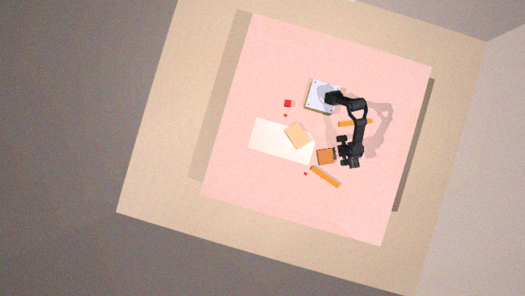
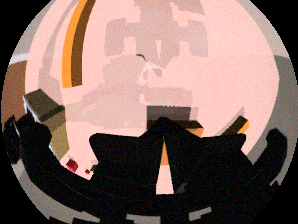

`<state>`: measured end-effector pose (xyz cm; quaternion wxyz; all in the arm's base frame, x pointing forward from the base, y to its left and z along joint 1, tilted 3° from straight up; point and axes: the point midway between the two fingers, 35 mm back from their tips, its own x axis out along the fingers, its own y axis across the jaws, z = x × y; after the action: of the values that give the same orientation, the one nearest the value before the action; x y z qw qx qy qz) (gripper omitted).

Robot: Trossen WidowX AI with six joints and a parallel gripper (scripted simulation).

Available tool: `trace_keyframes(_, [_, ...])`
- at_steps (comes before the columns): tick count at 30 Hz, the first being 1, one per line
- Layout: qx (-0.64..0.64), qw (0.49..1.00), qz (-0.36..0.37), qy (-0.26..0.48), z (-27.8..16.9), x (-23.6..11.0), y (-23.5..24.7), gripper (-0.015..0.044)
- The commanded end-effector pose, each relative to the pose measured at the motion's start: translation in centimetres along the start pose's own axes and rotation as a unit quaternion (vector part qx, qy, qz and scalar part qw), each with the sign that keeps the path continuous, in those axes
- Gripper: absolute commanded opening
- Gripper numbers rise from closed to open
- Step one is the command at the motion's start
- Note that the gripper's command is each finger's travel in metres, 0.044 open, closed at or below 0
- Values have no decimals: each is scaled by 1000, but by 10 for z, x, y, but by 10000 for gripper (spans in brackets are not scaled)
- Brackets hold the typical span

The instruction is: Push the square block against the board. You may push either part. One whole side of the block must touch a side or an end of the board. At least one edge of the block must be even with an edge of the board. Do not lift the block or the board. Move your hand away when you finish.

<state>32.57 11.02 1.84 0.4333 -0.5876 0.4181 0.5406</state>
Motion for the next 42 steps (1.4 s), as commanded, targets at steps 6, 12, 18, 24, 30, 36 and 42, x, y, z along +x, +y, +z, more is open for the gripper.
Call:
trace_keyframes(6, [-5, 1000, 12, 2, -2, 52, 8, 0])
trace_keyframes(12, [-5, 1000, 12, 2, -6, 52, 7, 0])
trace_keyframes(18, [-5, 1000, 12, 2, -15, 52, 7, 0])
trace_keyframes(24, [-5, 1000, 12, 3, -25, 52, 6, 0])
trace_keyframes(30, [-5, 1000, 12, 3, -35, 52, 5, 0])
trace_keyframes(36, [-5, 1000, 12, 3, -44, 52, 4, 0])
trace_keyframes(42, [-5, 1000, 12, 4, -54, 51, 3, 0])
